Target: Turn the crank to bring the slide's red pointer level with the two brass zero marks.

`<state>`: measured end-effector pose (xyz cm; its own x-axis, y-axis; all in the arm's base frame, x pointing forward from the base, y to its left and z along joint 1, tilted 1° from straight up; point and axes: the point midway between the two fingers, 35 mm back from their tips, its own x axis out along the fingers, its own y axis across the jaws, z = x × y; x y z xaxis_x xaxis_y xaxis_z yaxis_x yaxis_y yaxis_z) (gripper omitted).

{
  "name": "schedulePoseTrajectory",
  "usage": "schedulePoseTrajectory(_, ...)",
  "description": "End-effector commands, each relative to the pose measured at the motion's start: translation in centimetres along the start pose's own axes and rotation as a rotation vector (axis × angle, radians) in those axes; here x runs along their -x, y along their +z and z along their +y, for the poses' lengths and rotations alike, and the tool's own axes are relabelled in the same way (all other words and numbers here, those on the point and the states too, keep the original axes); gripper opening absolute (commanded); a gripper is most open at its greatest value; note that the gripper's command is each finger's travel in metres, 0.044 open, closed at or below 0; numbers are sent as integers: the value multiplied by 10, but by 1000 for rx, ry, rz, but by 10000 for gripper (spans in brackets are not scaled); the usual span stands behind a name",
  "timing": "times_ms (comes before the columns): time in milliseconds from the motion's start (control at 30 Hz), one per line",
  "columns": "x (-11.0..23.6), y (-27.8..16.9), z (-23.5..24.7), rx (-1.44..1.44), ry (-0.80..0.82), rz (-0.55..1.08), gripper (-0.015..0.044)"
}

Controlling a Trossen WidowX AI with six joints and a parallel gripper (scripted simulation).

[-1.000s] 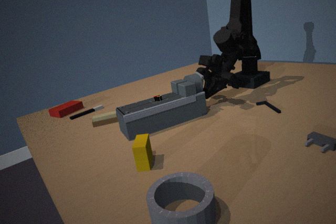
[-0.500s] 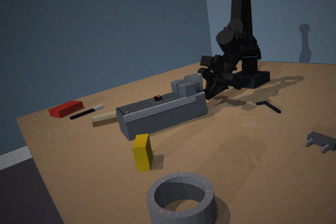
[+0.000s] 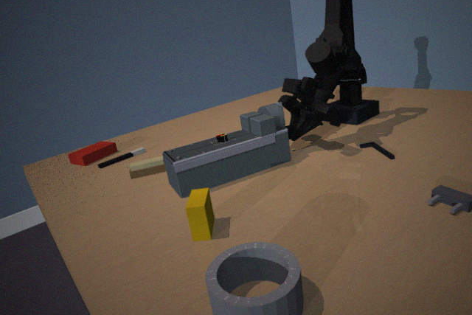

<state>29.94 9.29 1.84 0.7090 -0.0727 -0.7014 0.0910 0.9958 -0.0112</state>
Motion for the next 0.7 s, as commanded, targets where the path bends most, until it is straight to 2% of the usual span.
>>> schedulePoseTrajectory(0, 2, 1, 9, 4, 27, 0, 0)
schedulePoseTrajectory(667, 5, 4, 14, 3, 28, 0, 0)
